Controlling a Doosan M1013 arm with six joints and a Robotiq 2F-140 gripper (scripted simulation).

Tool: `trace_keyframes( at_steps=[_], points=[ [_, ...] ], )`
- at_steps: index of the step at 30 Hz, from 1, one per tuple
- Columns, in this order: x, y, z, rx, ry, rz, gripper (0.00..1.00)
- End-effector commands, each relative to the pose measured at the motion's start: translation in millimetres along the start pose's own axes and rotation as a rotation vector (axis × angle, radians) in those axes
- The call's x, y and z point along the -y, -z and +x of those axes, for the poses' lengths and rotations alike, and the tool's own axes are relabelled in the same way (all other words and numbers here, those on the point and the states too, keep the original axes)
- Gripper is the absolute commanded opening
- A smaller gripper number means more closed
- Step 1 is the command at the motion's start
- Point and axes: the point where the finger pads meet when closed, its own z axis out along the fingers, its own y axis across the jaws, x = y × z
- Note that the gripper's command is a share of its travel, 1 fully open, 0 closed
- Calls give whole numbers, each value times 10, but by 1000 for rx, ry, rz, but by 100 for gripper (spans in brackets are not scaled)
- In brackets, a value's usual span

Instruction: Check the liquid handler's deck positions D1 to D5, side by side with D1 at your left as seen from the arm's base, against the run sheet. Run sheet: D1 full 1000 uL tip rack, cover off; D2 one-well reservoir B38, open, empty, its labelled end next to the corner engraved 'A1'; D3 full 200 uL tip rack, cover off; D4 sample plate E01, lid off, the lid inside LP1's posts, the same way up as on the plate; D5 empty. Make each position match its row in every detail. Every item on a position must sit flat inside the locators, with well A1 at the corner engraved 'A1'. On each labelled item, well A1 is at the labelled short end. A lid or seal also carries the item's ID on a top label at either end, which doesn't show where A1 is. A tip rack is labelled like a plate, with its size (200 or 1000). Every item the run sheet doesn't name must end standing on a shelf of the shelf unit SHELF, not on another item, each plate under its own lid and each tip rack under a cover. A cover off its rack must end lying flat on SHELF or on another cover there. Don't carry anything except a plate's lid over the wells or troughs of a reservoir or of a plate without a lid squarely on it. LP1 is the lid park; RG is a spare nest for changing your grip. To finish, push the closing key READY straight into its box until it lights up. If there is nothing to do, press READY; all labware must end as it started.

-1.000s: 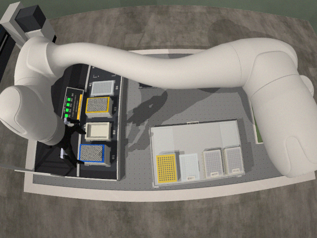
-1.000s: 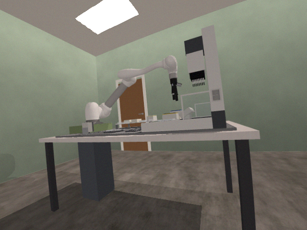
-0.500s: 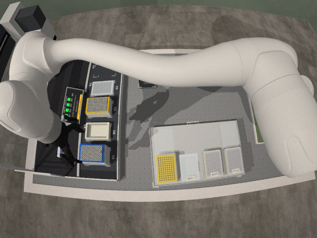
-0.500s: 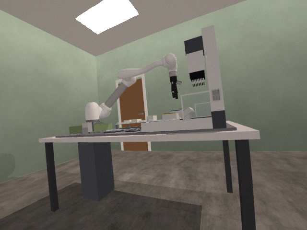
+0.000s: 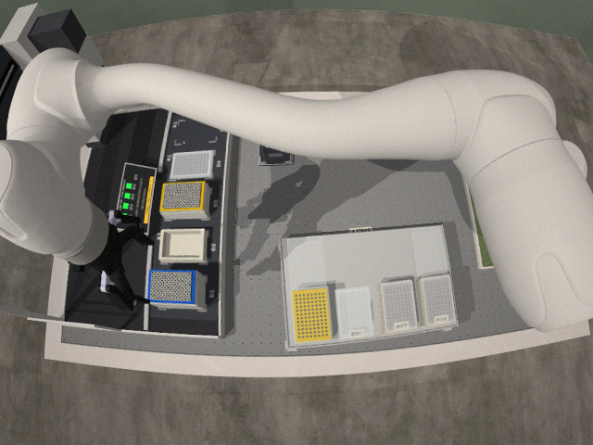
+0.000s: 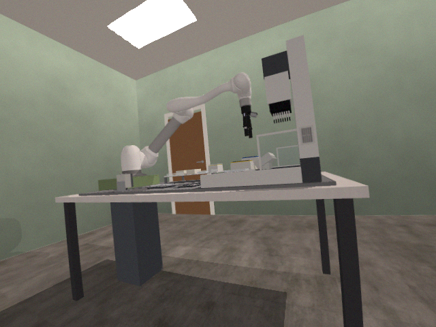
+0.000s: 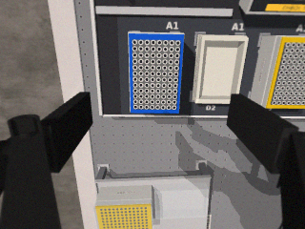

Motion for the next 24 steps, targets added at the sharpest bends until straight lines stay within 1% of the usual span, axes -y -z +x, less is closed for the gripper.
trace_keyframes(
  at_steps=[1,8,9,14,16,24],
  points=[
    [-1,51,2,-2,0,0,79],
    [-1,167,2,-2,0,0,79],
    [-2,157,-47,-2,-20,0,10],
    [-4,103,-290,-2,-120,0,10],
    [-4,103,-290,-2,-120,0,10],
    [-8,17,-681,-2,-280,1,10]
  ],
)
